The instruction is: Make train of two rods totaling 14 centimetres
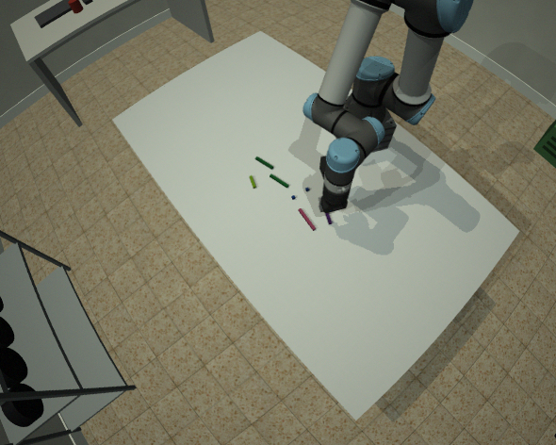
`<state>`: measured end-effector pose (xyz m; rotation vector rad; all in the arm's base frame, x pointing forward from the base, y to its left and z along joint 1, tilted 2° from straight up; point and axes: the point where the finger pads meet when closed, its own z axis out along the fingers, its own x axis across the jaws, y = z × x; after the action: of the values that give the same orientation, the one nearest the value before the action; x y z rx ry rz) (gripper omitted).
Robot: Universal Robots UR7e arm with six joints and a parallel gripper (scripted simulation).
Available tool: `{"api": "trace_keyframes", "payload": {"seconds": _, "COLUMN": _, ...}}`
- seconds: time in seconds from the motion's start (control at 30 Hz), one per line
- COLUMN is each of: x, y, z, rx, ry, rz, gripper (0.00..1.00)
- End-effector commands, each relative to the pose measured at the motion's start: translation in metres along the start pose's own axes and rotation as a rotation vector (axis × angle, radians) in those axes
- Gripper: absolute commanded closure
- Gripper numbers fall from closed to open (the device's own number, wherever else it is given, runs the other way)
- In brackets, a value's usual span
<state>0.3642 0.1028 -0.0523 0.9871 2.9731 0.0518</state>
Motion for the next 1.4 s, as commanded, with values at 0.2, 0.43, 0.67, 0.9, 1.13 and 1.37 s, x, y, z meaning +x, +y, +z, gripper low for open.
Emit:
{"api": "trace_keyframes", "payload": {"seconds": 0.2, "x": -0.0002, "y": 0.0003, "z": -0.0003, "rx": -0.001, "ry": -0.001, "rz": 0.003, "gripper": 0.46}}
{"api": "trace_keyframes", "payload": {"seconds": 0.43, "x": -0.0002, "y": 0.0003, "z": -0.0003, "rx": -0.001, "ry": -0.001, "rz": 0.003, "gripper": 0.46}}
{"api": "trace_keyframes", "payload": {"seconds": 0.67, "x": -0.0002, "y": 0.0003, "z": -0.0003, "rx": -0.001, "ry": -0.001, "rz": 0.003, "gripper": 0.46}}
{"api": "trace_keyframes", "payload": {"seconds": 0.9, "x": -0.0002, "y": 0.0003, "z": -0.0003, "rx": -0.001, "ry": -0.001, "rz": 0.003, "gripper": 0.46}}
{"api": "trace_keyframes", "payload": {"seconds": 1.13, "x": -0.0002, "y": 0.0003, "z": -0.0003, "rx": -0.001, "ry": -0.001, "rz": 0.003, "gripper": 0.46}}
{"api": "trace_keyframes", "payload": {"seconds": 1.37, "x": -0.0002, "y": 0.0003, "z": 0.0000, "rx": -0.001, "ry": -0.001, "rz": 0.003, "gripper": 0.46}}
